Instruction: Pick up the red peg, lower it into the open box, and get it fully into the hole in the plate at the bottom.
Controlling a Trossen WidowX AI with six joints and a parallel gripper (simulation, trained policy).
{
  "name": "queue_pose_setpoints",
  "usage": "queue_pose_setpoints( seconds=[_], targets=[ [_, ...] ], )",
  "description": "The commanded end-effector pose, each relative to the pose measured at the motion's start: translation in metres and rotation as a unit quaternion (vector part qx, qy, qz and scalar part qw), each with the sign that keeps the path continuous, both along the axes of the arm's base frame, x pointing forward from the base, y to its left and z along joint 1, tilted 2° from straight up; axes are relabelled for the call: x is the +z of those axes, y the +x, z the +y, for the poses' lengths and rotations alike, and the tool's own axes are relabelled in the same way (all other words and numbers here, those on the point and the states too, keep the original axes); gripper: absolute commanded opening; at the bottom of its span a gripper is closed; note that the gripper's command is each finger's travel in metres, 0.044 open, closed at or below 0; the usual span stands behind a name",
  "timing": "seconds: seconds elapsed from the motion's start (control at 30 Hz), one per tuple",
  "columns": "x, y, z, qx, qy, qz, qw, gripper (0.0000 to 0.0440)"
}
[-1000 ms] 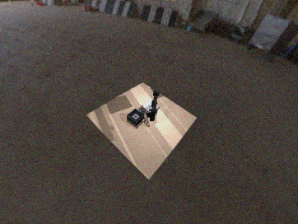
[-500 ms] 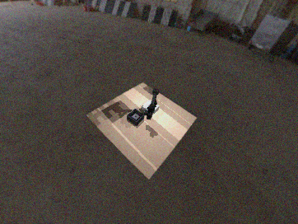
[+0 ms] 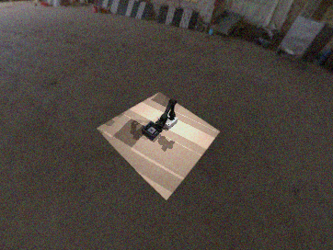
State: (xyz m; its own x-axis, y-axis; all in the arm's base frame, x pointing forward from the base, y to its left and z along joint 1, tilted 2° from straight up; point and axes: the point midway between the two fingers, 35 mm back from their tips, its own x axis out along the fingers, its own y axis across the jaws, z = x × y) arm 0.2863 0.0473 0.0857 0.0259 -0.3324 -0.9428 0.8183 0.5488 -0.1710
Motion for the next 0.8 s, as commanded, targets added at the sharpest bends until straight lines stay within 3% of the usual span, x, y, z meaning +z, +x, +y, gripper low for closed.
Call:
queue_pose_setpoints(
  seconds=[0.0, 0.77],
  targets=[
    [0.0, 0.015, -0.018, -0.014, -0.001, -0.011, 1.0, 0.0],
    [-0.047, 0.065, -0.09, 0.021, 0.054, -0.012, 0.998, 0.0]
  ],
)
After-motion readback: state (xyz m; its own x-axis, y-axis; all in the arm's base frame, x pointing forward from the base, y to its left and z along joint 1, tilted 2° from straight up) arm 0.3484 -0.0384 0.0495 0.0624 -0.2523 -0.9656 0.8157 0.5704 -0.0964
